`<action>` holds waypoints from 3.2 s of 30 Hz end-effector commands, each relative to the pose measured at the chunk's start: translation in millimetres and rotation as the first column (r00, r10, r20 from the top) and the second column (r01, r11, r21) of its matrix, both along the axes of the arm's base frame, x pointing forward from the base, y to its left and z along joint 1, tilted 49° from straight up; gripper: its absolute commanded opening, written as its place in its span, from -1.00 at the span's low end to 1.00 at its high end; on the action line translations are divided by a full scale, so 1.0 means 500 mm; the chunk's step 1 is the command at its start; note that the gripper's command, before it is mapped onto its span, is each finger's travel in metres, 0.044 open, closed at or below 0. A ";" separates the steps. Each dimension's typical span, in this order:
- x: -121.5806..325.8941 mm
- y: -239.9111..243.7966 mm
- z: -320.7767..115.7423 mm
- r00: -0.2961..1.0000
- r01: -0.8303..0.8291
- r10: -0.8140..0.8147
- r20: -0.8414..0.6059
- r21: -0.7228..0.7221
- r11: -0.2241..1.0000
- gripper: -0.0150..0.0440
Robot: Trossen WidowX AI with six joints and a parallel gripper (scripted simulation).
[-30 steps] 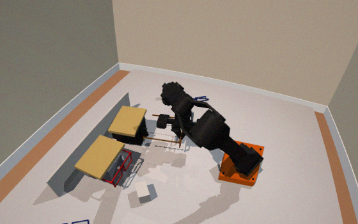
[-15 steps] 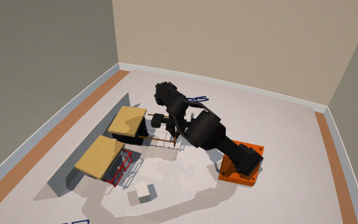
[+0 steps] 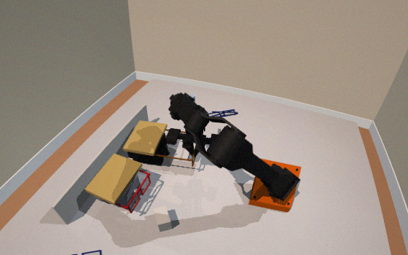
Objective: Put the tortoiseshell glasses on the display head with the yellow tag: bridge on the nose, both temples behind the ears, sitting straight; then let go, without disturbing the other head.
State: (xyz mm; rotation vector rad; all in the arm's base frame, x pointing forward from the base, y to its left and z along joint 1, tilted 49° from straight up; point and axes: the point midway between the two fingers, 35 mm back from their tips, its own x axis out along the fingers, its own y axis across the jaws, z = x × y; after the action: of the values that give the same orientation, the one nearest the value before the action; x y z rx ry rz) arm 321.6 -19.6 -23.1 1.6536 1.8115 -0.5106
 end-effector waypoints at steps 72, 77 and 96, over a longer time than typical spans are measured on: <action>0.199 0.033 0.025 1.000 0.005 -0.005 0.002 0.007 1.000 -0.49; 0.199 0.034 0.023 1.000 0.005 -0.005 0.002 0.007 1.000 -0.49; 0.198 0.036 0.022 1.000 0.005 -0.005 0.002 0.007 1.000 -0.49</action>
State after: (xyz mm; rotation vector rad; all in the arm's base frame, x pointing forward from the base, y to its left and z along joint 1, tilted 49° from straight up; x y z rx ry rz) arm 420.3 -2.1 -12.5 1.6543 1.8100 -0.5061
